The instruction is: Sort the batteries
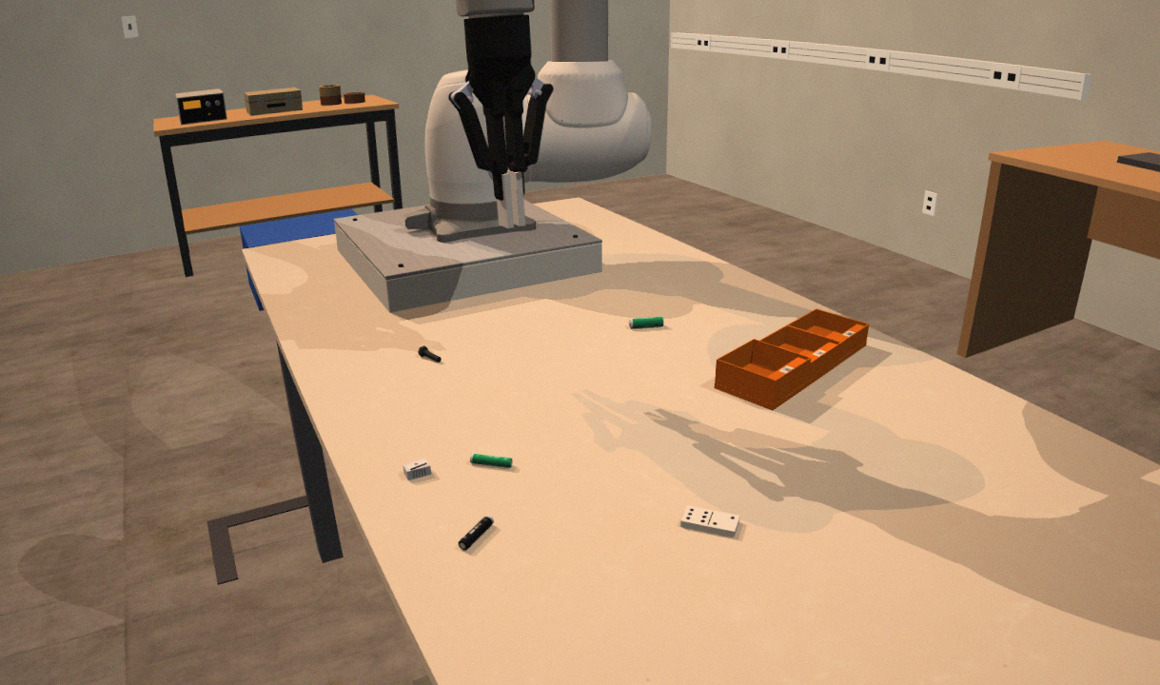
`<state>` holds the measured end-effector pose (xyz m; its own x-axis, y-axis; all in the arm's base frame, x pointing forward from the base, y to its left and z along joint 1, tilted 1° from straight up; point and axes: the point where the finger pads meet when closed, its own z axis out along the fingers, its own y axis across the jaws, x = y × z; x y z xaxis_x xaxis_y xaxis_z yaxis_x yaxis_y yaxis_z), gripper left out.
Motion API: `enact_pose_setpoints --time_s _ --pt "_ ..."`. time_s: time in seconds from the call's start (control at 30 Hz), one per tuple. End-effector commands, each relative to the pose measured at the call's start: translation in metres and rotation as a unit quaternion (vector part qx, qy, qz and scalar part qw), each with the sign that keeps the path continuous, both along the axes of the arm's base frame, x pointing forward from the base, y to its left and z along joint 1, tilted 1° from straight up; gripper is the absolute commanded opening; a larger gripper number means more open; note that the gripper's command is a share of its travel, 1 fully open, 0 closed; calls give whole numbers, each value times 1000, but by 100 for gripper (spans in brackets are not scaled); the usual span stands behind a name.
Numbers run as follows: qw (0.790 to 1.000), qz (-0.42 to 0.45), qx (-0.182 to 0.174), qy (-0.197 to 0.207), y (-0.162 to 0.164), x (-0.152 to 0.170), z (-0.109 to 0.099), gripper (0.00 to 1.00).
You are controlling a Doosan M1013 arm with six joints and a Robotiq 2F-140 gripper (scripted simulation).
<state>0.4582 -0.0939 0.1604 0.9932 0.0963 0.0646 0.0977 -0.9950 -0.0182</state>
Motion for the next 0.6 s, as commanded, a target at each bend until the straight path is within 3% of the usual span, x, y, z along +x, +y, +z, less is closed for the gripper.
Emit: enact_pose_setpoints --time_s 0.0,0.23,0.57 --pt "1000 -4 -1 7 26 3 1 15" --pt "1000 -9 -3 14 48 4 1 15" --pt "999 -19 -10 26 108 1 3 15"
